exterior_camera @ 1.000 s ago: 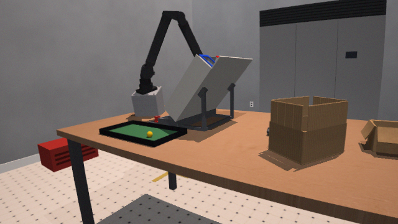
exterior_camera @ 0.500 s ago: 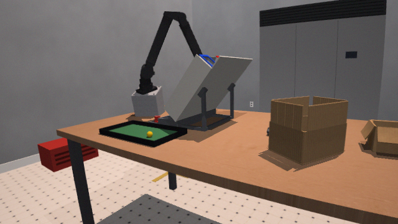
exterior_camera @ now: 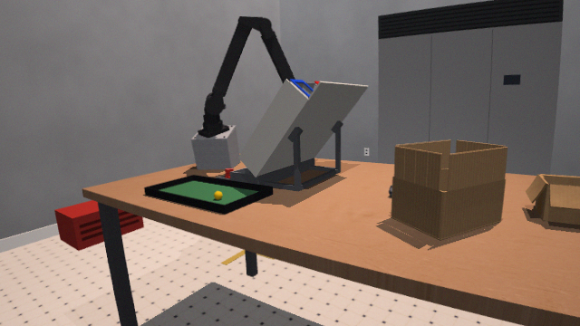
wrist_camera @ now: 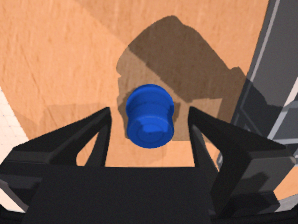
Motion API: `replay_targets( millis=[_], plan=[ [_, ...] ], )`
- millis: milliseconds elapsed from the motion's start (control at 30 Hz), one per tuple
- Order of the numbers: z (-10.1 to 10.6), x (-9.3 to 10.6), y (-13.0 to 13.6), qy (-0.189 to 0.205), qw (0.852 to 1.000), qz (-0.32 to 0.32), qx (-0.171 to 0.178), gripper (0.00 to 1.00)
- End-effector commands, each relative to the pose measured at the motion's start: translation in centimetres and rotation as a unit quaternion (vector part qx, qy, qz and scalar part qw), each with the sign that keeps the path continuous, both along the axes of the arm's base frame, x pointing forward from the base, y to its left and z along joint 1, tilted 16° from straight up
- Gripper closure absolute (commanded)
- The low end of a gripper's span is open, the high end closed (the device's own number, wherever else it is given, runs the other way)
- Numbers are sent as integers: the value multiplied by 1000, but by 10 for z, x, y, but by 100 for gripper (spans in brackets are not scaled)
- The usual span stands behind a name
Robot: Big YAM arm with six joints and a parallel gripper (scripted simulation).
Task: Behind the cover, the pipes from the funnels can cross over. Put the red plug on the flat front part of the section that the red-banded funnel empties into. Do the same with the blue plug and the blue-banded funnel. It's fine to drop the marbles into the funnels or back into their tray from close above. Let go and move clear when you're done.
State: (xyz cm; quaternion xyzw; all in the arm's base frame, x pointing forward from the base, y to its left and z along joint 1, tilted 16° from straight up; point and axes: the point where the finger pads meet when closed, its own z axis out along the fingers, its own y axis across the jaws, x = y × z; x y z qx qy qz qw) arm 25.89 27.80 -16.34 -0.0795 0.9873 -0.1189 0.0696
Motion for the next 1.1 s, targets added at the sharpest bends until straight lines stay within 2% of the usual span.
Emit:
replay_targets(
  millis=[0, 267, 300, 1067],
  plan=[
    [6, 11, 10, -12, 1000, 2, 16, 37],
    [6, 11, 10, -12, 1000, 2, 16, 37],
    [6, 11, 10, -12, 1000, 2, 16, 100],
    [6, 11, 10, -12, 1000, 2, 16, 100]
  ],
)
